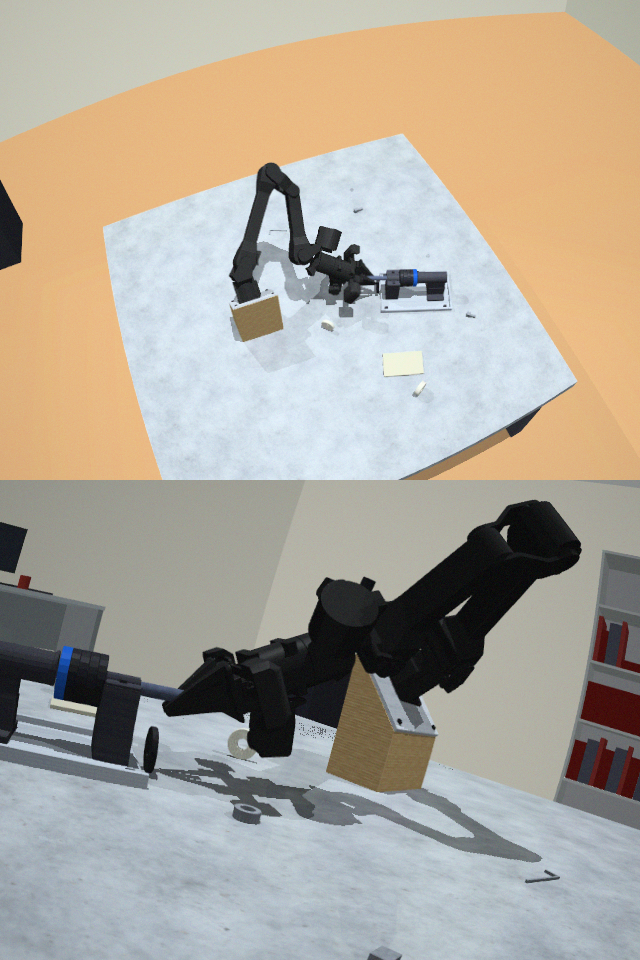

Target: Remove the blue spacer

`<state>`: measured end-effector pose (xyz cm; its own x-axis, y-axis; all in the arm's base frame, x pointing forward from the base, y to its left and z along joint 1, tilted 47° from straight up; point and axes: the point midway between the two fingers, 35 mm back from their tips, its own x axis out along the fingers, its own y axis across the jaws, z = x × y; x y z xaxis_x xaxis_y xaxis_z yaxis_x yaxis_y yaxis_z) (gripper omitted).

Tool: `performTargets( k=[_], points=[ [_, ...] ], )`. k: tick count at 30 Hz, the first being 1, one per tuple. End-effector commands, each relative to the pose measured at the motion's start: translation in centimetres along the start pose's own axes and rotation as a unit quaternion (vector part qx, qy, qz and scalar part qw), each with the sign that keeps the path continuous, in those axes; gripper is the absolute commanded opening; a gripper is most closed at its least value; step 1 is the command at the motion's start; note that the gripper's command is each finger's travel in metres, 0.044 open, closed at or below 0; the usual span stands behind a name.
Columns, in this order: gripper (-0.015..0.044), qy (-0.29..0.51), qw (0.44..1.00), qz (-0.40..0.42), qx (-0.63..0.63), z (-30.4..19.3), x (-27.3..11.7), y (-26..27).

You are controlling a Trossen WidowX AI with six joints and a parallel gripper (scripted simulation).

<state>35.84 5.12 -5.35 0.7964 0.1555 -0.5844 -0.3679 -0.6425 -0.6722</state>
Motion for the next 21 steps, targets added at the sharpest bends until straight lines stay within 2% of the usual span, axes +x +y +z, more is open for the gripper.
performTargets(
  k=[1,21],
  points=[
    [0.0,0.0,1.0,-0.001,0.002,0.02,-0.11,-0.05],
    [0.0,0.0,1.0,-0.001,0.002,0.13,-0.28,-0.05]
  ],
)
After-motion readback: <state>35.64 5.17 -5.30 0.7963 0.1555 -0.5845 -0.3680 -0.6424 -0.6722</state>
